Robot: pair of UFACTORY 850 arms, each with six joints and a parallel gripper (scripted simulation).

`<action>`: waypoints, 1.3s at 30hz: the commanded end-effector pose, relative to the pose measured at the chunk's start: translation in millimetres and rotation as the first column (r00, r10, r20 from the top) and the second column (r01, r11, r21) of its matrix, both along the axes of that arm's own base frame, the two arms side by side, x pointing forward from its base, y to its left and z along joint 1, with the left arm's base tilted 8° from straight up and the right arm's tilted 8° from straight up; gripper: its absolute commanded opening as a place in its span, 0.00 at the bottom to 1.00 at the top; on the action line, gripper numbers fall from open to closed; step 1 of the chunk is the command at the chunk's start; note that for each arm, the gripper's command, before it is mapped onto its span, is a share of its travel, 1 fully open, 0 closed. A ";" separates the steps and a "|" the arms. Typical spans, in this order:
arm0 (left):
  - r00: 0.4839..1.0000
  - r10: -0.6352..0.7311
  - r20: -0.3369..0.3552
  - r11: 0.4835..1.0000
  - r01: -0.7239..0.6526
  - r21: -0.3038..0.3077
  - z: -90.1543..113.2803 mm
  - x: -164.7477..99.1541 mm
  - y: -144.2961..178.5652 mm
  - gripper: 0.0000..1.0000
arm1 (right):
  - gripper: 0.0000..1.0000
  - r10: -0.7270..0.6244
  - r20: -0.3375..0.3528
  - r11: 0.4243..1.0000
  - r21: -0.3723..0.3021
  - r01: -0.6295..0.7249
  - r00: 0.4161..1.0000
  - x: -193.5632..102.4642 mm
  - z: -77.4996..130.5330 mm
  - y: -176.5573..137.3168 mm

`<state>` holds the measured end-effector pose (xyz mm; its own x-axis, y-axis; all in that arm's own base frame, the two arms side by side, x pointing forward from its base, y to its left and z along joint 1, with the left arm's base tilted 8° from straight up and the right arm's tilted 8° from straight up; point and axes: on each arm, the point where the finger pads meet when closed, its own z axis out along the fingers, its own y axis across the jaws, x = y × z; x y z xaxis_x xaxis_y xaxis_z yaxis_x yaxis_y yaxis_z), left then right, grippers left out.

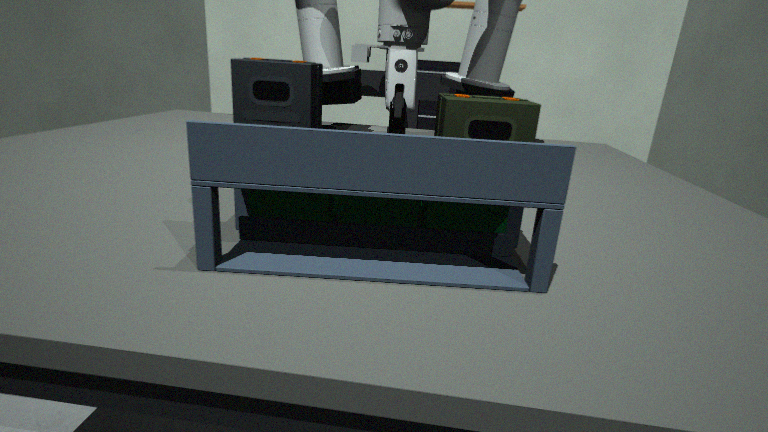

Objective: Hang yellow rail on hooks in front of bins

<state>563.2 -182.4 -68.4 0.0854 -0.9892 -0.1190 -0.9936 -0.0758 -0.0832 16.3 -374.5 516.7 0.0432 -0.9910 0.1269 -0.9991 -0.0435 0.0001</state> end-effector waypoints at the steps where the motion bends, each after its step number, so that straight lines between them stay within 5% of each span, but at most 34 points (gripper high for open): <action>1: 1.000 0.000 0.002 1.000 0.000 -0.001 1.0 1.1 -0.5 0.00 | 1.00 0.000 0.000 1.000 -0.002 0.000 1.000 0.0 0.9 -0.3; 25: 1.000 0.000 0.002 1.000 0.000 -0.001 0.8 1.1 -0.5 0.00 | 1.00 0.000 0.000 1.000 -0.002 0.000 1.000 0.0 0.9 -0.3; 31: 1.000 0.000 0.002 1.000 0.000 -0.001 -18.6 2.2 2.1 0.00 | 1.00 0.000 0.000 1.000 -0.002 0.000 1.000 0.0 0.9 -0.3; 39: 1.000 0.000 0.001 1.000 0.000 -0.001 -20.2 2.2 2.3 0.00 | 1.00 0.000 0.000 1.000 -0.002 0.000 1.000 0.0 0.9 -0.3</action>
<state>564.0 -179.6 -88.8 0.0852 -0.9893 -0.1186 -0.9938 -0.0758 -0.0817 16.3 -374.5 516.7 0.0432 -0.9910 0.1269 -0.9991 -0.0435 0.0001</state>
